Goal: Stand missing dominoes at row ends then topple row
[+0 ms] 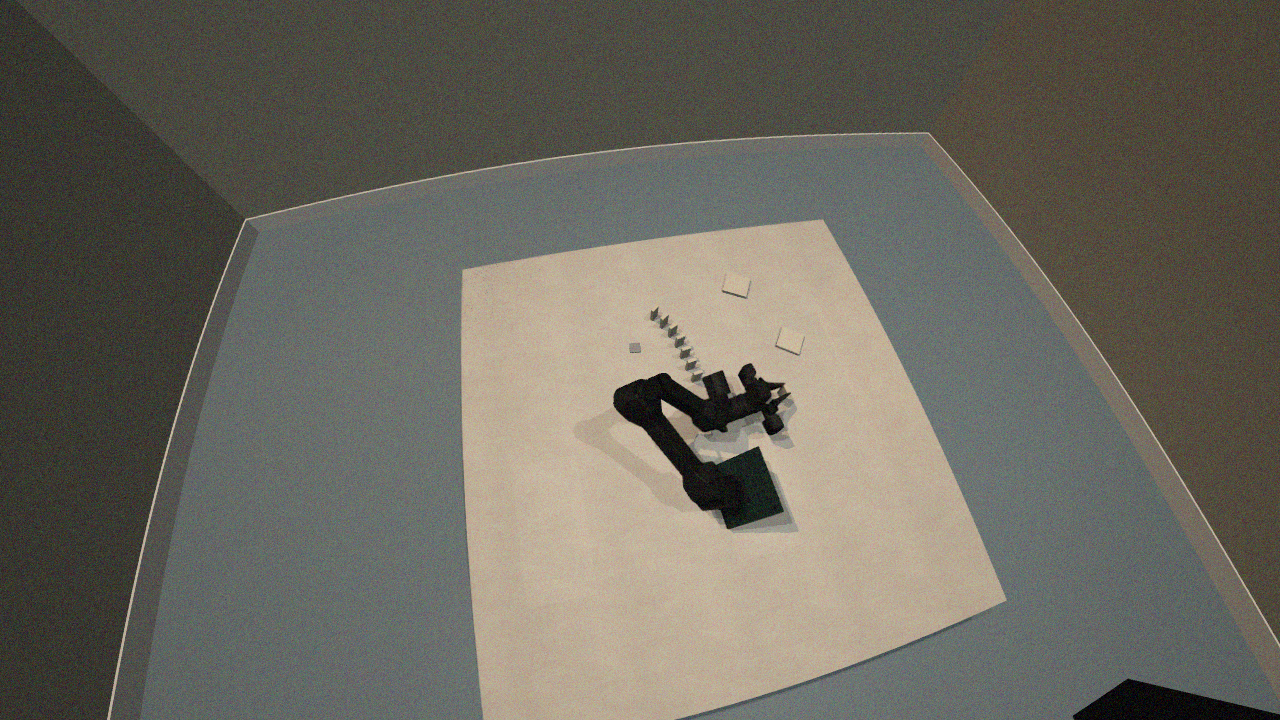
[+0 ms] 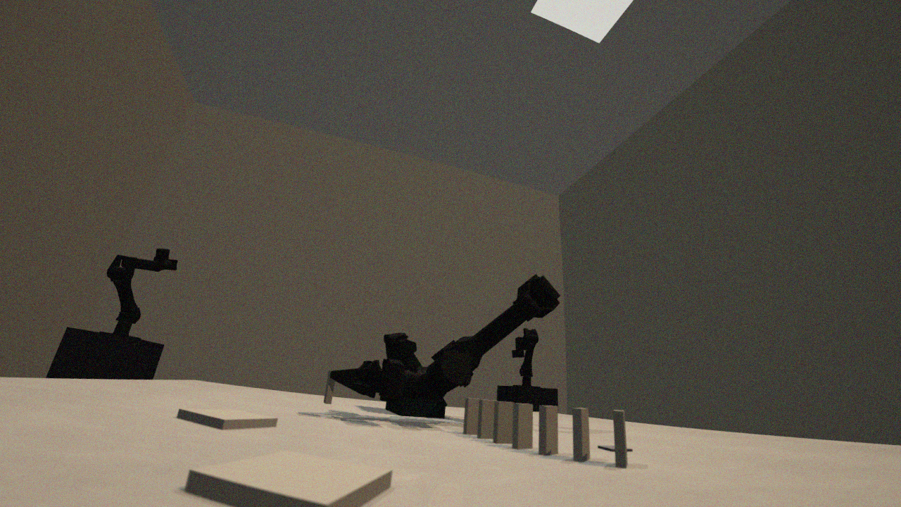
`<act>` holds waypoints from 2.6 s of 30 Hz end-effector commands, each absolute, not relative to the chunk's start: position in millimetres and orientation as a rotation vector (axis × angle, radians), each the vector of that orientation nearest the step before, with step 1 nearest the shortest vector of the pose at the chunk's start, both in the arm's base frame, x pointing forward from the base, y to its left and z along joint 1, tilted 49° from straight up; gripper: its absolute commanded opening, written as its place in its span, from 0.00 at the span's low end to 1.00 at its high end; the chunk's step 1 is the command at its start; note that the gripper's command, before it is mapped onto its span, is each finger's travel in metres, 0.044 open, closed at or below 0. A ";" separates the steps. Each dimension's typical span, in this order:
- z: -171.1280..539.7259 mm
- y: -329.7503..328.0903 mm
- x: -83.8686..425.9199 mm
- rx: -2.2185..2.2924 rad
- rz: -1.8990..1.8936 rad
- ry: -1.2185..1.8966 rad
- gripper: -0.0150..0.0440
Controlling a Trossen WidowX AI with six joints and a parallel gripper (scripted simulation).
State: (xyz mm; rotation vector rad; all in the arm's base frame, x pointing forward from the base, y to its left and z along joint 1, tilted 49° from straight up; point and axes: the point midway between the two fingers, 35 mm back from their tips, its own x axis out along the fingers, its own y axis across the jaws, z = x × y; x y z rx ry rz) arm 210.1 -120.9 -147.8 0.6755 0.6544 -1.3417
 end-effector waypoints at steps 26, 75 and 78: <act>-159.6 -109.0 208.1 0.672 -1.340 0.639 0.97; -119.4 -201.0 215.0 1.687 -0.579 1.815 1.00; -119.4 -201.0 215.0 1.687 -0.579 1.815 1.00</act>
